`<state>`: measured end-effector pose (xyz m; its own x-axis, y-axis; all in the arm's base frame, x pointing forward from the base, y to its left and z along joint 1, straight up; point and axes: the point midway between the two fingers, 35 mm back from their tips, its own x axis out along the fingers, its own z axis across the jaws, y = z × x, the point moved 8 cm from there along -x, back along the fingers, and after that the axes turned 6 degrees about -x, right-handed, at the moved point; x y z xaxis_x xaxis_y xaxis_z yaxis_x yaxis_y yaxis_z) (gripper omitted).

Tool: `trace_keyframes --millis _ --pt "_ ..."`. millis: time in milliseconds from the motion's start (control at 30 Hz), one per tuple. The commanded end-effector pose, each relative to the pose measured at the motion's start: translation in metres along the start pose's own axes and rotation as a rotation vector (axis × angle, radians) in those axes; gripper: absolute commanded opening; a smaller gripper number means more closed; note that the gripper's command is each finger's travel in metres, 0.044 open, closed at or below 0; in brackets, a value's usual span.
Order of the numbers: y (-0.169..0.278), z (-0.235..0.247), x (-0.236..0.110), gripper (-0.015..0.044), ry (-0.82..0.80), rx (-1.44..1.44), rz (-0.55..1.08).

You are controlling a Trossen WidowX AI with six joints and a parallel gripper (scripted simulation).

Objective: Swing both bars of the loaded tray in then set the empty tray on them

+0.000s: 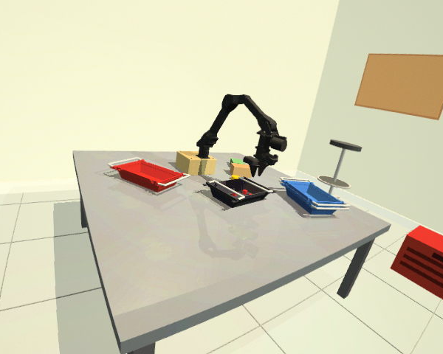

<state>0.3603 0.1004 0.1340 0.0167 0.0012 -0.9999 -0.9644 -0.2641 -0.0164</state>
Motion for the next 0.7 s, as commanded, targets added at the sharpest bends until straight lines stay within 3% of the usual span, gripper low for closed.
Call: trace_keyframes --millis 0,167,267,300,667 --pt "-0.007 0.0 -0.032 0.0315 0.0 0.0 -0.015" --pt "-0.006 0.0 -0.095 0.044 0.0 0.0 -0.015" --pt "0.001 0.0 -0.13 0.044 0.0 0.0 -0.015" --pt "-0.006 -0.003 -0.099 0.044 0.0 0.014 -0.012" --pt "0.059 -0.173 -0.067 0.044 0.009 0.864 -0.012"
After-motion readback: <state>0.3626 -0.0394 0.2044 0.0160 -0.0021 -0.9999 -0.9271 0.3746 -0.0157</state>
